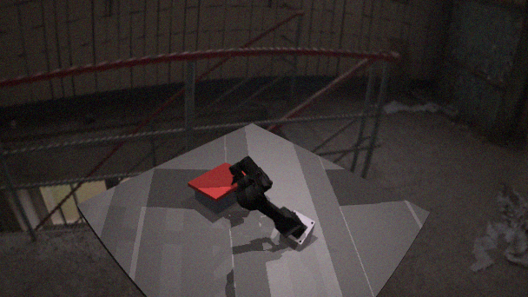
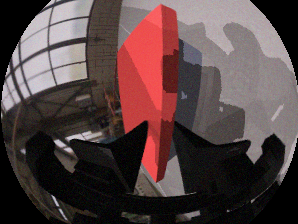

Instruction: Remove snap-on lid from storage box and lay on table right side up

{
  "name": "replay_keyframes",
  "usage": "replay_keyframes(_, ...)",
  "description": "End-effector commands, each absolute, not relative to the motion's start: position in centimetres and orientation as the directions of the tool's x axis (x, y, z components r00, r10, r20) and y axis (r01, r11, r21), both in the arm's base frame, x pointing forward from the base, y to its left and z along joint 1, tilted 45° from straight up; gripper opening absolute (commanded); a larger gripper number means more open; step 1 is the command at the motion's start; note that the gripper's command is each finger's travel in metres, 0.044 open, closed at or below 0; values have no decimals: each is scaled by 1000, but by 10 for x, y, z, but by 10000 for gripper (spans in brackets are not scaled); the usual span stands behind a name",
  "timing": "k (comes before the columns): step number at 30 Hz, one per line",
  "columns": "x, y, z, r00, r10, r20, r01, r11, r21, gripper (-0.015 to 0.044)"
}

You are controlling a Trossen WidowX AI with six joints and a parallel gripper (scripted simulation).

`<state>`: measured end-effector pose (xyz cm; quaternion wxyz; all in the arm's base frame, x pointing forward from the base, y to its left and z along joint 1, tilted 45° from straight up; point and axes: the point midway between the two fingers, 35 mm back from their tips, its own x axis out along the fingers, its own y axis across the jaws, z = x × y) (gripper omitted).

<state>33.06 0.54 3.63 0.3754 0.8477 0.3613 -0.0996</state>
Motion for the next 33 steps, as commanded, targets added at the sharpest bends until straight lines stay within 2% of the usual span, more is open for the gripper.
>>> replay_keyframes(1, 331, 6, 36, 719, 536, -442, 688, -459, 562, 0)
replay_keyframes(33, 334, 6, 36, 719, 536, -442, 688, -459, 562, 0)
